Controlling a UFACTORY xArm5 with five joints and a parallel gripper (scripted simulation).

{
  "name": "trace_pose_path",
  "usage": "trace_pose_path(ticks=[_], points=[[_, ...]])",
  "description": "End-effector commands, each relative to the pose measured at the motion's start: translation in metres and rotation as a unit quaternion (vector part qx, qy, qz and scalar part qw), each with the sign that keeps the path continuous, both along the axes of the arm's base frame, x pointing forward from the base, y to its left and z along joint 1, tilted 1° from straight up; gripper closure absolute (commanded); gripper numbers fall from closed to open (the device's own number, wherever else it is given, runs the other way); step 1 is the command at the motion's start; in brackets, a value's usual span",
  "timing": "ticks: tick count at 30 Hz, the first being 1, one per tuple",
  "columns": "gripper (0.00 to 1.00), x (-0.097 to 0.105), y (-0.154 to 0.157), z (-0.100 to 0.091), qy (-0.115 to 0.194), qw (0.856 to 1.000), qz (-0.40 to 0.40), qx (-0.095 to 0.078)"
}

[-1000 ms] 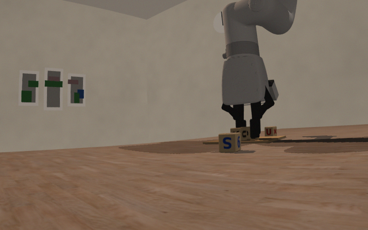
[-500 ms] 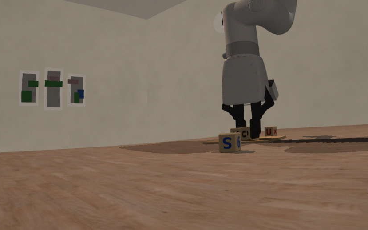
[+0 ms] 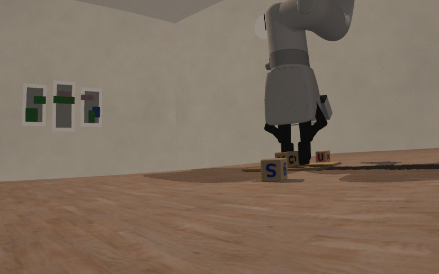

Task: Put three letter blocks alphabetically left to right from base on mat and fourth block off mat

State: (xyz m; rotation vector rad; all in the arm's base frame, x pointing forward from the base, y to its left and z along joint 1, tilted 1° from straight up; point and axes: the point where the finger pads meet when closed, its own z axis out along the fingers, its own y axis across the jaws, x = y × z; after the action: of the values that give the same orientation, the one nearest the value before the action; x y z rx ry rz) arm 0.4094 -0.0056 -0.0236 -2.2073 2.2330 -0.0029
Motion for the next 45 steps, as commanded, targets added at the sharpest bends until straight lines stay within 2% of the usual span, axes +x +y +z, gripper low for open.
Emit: trace_pose_path(ticks=[1,2,7,8,10,11,26,31,33,45], points=[[0.74,0.001,0.000,0.001,-0.002,1.000,0.000,0.000],[0.70,0.001,0.000,0.001,-0.002,1.000,0.000,0.000],[0.66,0.001,0.000,0.001,-0.002,1.000,0.000,0.000],[0.62,0.001,0.000,0.001,-0.002,1.000,0.000,0.000],[0.62,0.001,0.000,0.001,-0.002,1.000,0.000,0.000],[0.58,0.001,0.000,0.001,-0.002,1.000,0.000,0.000],[0.58,0.001,0.000,0.004,-0.002,1.000,0.000,0.000],[0.58,0.001,0.000,0.019,-0.002,1.000,0.000,0.000],[0.58,0.001,0.000,0.019,-0.002,1.000,0.000,0.000],[0.58,0.001,0.001,0.079,-0.002,1.000,0.000,0.000]])
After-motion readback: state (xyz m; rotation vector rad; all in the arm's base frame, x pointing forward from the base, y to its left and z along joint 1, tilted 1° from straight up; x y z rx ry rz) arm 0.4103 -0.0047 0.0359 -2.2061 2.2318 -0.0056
